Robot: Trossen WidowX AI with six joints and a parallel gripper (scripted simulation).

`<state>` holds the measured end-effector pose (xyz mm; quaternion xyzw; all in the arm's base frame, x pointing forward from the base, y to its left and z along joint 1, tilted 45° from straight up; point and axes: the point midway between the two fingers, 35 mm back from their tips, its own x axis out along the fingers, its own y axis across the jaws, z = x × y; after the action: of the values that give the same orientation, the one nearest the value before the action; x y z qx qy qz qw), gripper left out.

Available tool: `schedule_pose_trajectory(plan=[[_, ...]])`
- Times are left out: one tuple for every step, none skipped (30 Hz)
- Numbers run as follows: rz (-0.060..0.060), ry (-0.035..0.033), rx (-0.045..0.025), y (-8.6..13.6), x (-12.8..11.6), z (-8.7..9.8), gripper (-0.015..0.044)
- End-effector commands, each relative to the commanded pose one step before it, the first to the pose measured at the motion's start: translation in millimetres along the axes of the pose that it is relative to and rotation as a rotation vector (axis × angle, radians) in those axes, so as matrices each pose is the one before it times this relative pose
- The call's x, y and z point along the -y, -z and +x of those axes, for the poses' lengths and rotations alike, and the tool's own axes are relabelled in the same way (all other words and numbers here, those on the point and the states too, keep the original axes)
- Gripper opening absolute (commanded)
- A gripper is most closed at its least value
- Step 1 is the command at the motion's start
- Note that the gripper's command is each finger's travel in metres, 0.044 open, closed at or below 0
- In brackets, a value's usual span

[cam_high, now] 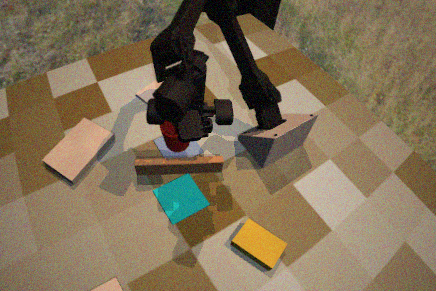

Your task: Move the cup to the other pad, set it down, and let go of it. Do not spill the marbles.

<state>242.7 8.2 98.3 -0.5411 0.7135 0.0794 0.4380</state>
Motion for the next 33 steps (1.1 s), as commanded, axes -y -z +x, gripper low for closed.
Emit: schedule_pose_trajectory(plan=[[0.0062,-0.00285,0.0036,-7.33,-0.47,-0.53,0.0],[0.0001,-0.00005,0.00006,-1.94,-0.13,-0.09,0.0],[0.0001,-0.00004,0.00006,-1.94,-0.13,-0.09,0.0],[0.0001,-0.00004,0.00006,-1.94,-0.14,-0.09,0.0],[0.0001,-0.00004,0.00007,-1.93,-0.14,-0.09,0.0],[0.0001,-0.00003,0.00007,-1.93,-0.14,-0.09,0.0],[0.0001,-0.00003,0.00007,-1.93,-0.14,-0.09,0.0],[0.0001,-0.00003,0.00007,-1.93,-0.14,-0.09,0.0],[0.0001,-0.00003,0.00007,-1.94,-0.14,-0.09,0.0],[0.0001,-0.00002,0.00007,-1.93,-0.14,-0.09,0.0],[0.0001,-0.00002,0.00007,-1.93,-0.15,-0.09,0.0],[0.0001,-0.00002,0.00007,-1.93,-0.15,-0.09,0.0],[0.0001,-0.00002,0.00008,-1.93,-0.15,-0.09,0.0],[0.0001,-0.00002,0.00008,-1.93,-0.15,-0.09,0.0],[0.0001,-0.00002,0.00008,-1.93,-0.15,-0.09,0.0],[0.0001,-0.00001,0.00008,-1.93,-0.15,-0.09,0.0],[0.0001,-0.00001,0.00008,-1.93,-0.15,-0.09,0.0],[0.0001,-0.00001,0.00008,-1.93,-0.16,-0.09,0.0],[0.0001,-0.00001,0.00008,-1.93,-0.16,-0.09,0.0],[0.0001,-0.00001,0.00008,-1.93,-0.16,-0.09,0.0],[0.0001,-0.00001,0.00008,-1.93,-0.16,-0.09,0.0],[0.0001,-0.00001,0.00008,-1.93,-0.16,-0.08,0.0],[0.0001,-0.00001,0.00008,-1.92,-0.17,-0.08,0.0],[0.0001,-0.00001,0.00008,-1.92,-0.17,-0.08,0.0],[0.0001,-0.00001,0.00008,-1.93,-0.17,-0.08,0.0],[0.0001,-0.00001,0.00009,-1.93,-0.17,-0.08,0.0],[0.0001,-0.00001,0.00009,-1.93,-0.17,-0.08,0.0],[0.0001,-0.00001,0.00009,-1.93,-0.18,-0.08,0.0],[0.0001,-0.00001,0.00009,-1.93,-0.18,-0.08,0.0],[0.0,0.0,0.00009,-1.93,-0.18,-0.08,0.0],[0.0,0.0,0.00009,-1.93,-0.18,-0.08,0.0],[0.0,0.0,0.00009,-1.93,-0.19,-0.08,0.0],[0.0,0.0,0.00009,-1.93,-0.19,-0.08,0.0]])
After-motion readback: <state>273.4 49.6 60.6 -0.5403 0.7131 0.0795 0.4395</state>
